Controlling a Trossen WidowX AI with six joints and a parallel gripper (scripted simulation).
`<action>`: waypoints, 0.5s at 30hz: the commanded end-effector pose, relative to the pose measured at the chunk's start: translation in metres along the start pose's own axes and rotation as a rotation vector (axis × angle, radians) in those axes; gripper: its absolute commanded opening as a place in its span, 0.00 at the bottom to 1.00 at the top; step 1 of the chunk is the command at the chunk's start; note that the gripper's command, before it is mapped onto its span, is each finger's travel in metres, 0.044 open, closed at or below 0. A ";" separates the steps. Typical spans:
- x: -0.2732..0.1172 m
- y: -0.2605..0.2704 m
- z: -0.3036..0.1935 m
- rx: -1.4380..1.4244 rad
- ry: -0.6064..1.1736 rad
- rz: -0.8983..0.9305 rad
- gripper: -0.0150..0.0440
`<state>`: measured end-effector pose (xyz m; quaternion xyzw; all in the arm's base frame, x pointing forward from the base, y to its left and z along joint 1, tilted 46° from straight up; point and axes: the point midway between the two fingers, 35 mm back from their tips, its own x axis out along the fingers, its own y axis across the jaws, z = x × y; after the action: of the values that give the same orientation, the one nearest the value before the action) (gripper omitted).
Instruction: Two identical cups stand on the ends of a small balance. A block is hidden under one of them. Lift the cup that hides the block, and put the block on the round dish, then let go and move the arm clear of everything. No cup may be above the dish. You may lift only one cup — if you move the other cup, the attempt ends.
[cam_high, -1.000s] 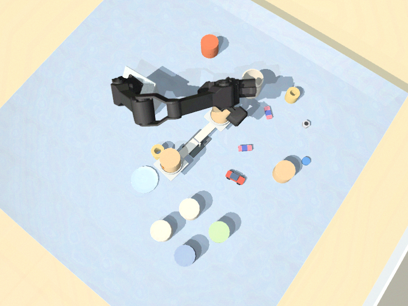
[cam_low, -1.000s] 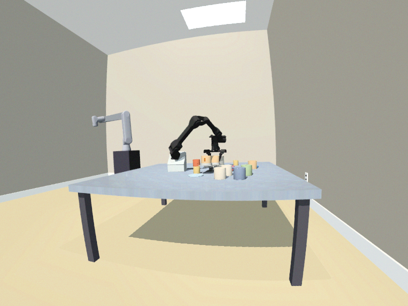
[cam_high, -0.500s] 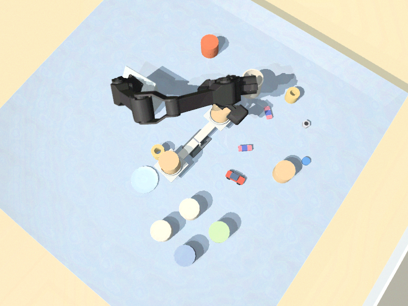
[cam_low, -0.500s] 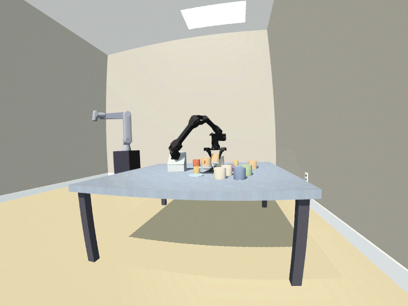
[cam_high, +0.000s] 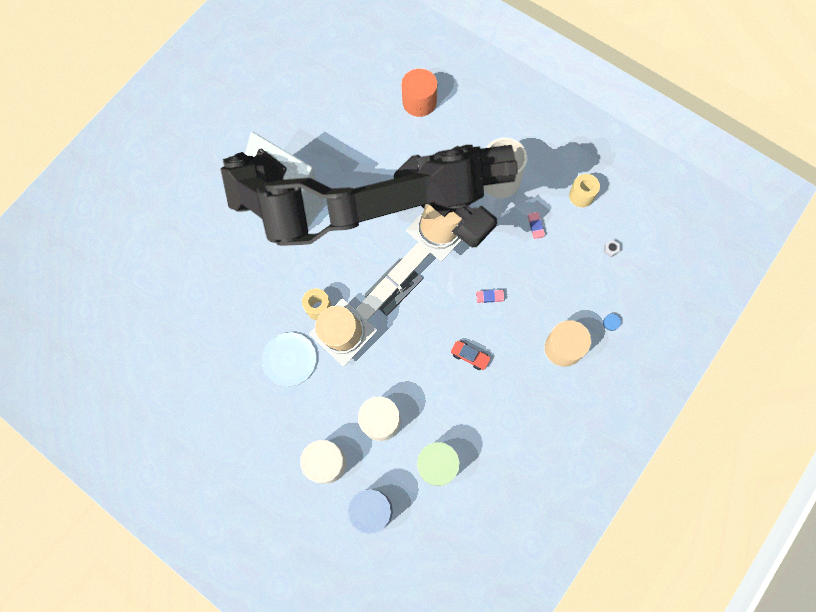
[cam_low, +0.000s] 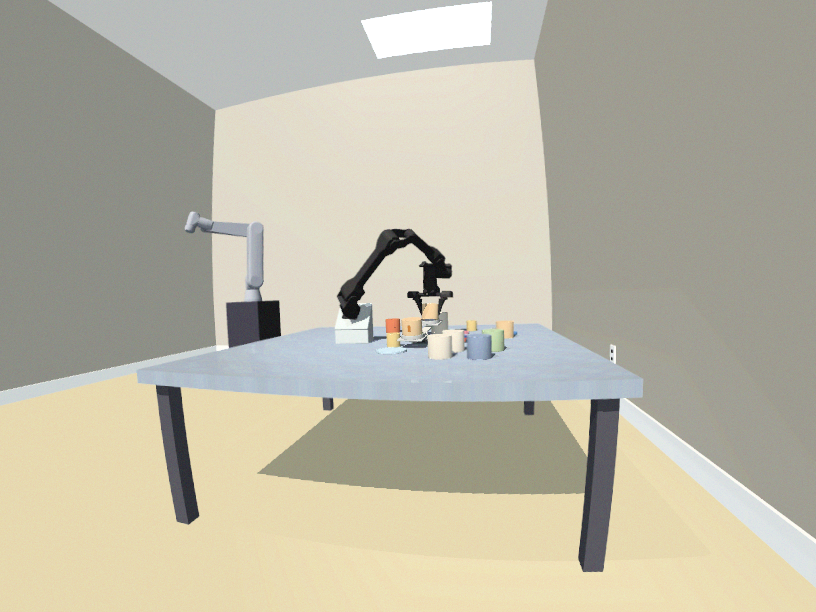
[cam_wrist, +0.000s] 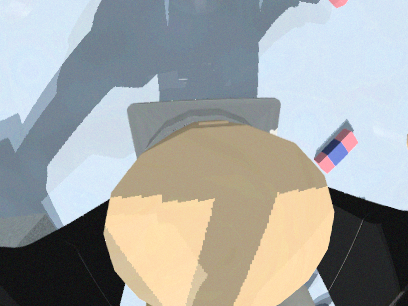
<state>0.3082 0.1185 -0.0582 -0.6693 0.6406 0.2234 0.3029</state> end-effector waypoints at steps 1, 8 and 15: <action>-0.012 -0.003 0.008 0.013 -0.032 -0.016 0.25; -0.021 -0.003 0.008 0.013 -0.032 -0.016 0.25; -0.030 -0.002 0.008 0.013 -0.032 -0.016 0.25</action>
<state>0.3067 0.1294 -0.0453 -0.6686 0.6429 0.2224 0.3005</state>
